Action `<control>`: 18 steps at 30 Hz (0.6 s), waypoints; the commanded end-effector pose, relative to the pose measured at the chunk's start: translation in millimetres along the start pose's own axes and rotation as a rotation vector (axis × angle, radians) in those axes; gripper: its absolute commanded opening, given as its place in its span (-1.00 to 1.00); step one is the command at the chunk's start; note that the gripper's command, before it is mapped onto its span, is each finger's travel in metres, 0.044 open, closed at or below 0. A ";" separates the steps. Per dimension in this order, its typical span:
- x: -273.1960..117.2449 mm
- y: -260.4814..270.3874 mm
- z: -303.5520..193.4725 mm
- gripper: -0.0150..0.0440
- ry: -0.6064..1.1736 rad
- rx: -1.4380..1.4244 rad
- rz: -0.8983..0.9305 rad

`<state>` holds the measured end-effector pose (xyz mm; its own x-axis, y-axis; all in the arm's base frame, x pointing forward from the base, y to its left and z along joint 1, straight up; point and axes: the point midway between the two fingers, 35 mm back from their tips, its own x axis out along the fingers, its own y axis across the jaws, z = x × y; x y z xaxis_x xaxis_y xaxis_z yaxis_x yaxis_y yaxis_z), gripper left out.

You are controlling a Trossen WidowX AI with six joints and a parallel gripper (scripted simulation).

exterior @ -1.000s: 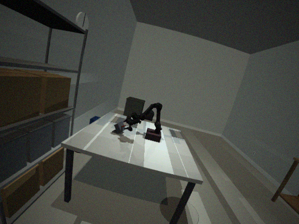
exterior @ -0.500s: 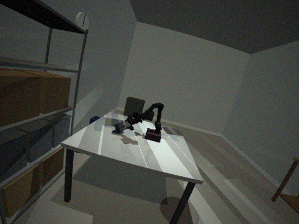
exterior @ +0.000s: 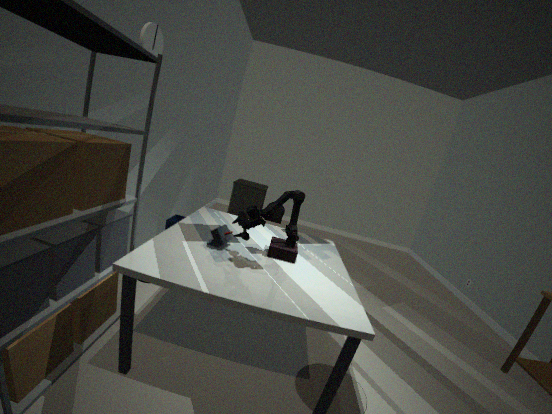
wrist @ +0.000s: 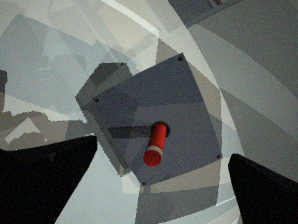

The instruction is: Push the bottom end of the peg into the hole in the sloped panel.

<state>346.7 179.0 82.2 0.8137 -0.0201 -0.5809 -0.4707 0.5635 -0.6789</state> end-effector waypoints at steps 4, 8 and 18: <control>-9.2 1.5 -1.1 1.00 0.006 -0.002 0.003; -14.4 1.2 -0.5 1.00 0.006 -0.002 0.003; -27.9 0.2 1.3 1.00 0.005 -0.003 0.003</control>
<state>328.5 181.0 97.6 0.8123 -0.0191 -0.5829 -0.4740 0.5609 -0.6788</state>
